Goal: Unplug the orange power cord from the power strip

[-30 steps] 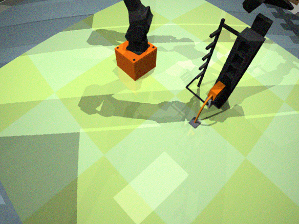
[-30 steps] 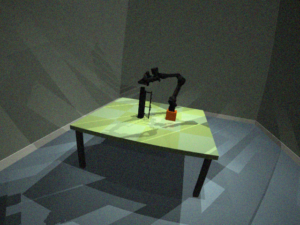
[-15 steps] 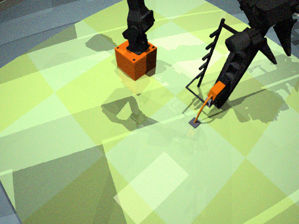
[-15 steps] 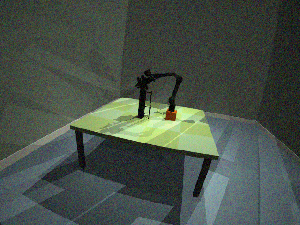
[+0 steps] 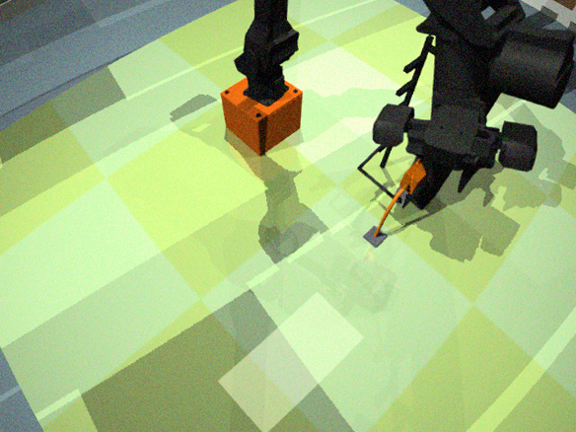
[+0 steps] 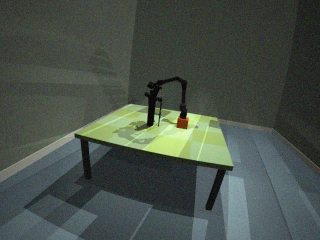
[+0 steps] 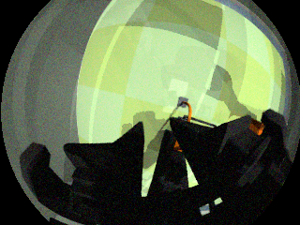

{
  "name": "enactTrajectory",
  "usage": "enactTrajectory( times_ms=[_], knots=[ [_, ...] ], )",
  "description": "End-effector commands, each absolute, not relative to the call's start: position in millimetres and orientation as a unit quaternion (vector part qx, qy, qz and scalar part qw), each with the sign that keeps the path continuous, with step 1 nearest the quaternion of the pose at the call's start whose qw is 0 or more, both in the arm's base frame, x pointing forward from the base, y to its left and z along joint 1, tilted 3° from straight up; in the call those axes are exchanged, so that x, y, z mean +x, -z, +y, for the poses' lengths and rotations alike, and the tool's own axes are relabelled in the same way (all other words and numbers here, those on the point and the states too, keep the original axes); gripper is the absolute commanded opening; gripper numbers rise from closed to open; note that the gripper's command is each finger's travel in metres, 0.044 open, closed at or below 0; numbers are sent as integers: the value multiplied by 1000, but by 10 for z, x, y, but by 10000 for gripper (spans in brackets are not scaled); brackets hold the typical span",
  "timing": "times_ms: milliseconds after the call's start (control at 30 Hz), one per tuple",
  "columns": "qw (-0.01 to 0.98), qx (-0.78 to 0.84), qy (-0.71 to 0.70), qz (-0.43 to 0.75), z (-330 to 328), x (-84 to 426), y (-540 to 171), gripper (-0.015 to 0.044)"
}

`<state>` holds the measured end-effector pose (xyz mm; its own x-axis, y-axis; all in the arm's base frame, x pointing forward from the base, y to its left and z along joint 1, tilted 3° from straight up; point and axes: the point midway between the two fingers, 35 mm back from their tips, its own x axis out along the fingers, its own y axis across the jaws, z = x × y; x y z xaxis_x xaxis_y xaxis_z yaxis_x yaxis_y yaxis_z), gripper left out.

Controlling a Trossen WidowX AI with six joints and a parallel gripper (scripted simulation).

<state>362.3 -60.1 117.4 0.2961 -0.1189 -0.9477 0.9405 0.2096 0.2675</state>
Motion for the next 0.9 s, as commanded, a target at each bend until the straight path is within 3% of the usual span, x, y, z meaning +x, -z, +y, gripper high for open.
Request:
enactTrajectory(
  times_ms=[0, 67, 867],
  knots=[
    [494, 519, 523, 461, -741, 3269, -873, 160],
    [462, 523, 545, 464, -761, 3195, -833, 160],
    [462, 524, 545, 464, -518, 3233, -828, 160]
  ],
)
